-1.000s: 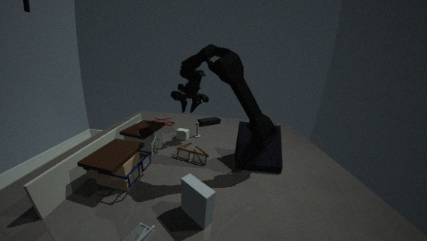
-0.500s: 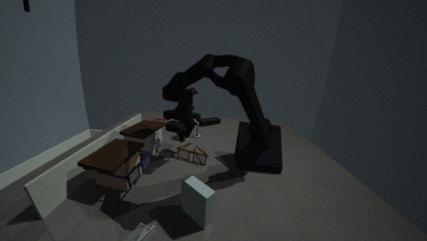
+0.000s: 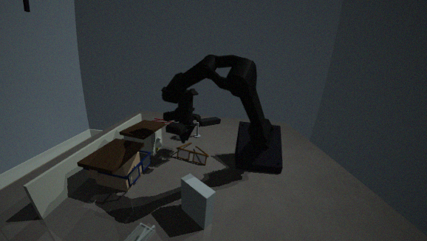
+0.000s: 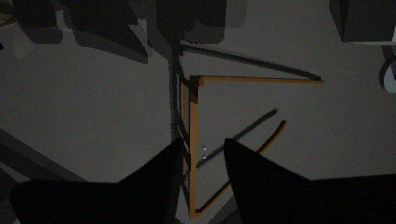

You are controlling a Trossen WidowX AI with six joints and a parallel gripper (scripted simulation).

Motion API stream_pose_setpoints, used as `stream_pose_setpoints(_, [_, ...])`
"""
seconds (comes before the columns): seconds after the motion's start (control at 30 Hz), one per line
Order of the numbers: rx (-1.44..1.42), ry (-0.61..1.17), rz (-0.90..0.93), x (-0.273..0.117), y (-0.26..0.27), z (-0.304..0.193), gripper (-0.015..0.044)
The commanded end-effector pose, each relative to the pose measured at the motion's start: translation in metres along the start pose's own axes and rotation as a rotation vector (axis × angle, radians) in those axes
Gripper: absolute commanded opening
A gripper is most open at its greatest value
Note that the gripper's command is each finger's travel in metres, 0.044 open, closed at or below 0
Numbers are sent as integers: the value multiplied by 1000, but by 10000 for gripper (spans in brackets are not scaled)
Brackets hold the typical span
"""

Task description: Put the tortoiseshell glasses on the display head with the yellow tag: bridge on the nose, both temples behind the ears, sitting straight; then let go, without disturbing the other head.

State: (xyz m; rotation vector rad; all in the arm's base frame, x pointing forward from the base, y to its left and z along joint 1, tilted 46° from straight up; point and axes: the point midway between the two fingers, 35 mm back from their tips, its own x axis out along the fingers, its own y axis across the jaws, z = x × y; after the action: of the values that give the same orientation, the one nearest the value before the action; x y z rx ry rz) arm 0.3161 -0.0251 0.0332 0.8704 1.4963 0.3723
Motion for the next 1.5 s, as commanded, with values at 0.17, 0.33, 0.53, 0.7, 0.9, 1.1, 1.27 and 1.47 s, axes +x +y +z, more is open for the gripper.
stream_pose_setpoints(0.17, [-7, -3, 5, 4, 2, 1, 120])
stream_pose_setpoints(0.33, [-7, -4, 4, 12, 3, 1, 120])
stream_pose_setpoints(0.53, [-7, -4, 4, 22, 4, 2, 120])
stream_pose_setpoints(0.7, [-7, -4, 4, 30, 5, 2, 120])
stream_pose_setpoints(0.9, [-7, -4, 5, 40, 6, 2, 120])
stream_pose_setpoints(1.1, [-7, -4, 6, 50, 8, 1, 120])
stream_pose_setpoints(1.27, [-7, -3, 7, 58, 9, 1, 120])
stream_pose_setpoints(1.47, [-7, -3, 8, 60, 9, 0, 120])
